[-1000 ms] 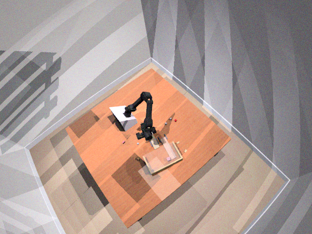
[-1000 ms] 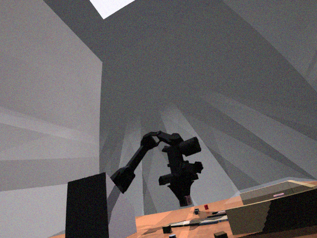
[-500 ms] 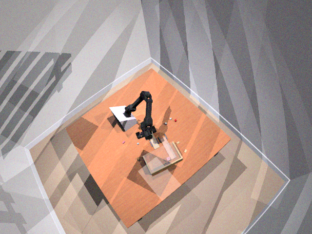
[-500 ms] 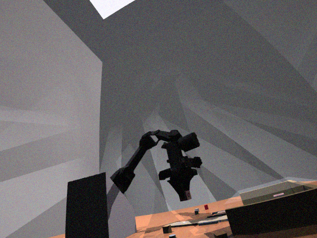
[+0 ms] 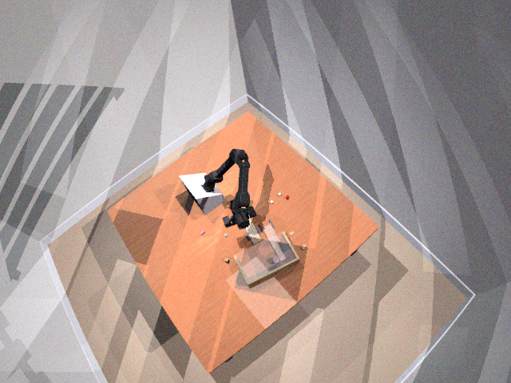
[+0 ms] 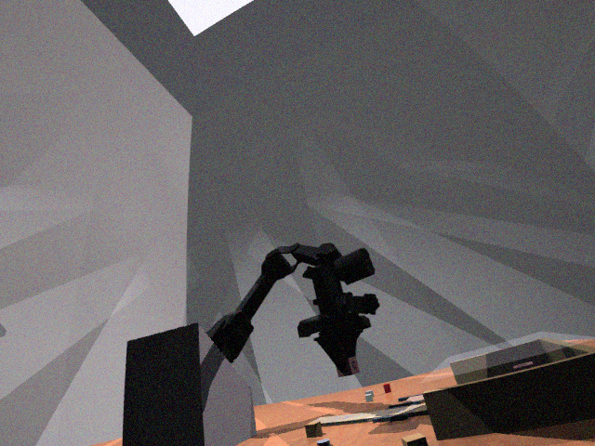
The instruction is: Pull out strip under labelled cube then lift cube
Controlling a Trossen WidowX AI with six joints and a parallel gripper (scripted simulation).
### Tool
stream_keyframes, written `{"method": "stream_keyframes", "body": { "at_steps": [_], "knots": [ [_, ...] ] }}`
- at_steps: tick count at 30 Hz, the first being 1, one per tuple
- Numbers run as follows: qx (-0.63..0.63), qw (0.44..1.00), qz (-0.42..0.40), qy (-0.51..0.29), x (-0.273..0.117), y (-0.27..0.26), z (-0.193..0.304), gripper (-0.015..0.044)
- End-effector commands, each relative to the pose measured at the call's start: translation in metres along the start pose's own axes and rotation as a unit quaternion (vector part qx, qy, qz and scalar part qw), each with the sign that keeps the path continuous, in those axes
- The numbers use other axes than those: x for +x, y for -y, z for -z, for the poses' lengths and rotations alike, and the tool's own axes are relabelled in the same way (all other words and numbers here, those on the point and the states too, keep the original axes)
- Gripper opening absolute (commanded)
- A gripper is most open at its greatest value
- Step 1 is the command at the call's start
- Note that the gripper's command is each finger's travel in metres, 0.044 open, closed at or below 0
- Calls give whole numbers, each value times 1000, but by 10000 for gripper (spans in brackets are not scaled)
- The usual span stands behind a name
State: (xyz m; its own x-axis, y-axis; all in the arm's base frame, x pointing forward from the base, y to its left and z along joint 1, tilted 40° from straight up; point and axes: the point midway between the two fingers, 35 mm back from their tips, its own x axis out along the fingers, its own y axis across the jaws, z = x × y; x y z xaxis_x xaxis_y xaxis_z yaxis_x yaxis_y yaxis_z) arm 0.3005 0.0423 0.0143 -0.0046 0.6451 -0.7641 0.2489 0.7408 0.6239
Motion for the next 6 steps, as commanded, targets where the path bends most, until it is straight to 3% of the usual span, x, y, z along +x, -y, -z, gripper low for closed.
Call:
{"method": "stream_keyframes", "body": {
  "at_steps": [1, 6],
  "knots": [
    [-2, 1000, 3, 0, -1, 0, 0, 0],
    [-2, 1000, 3, 0, -1, 0, 0, 0]
  ]
}}
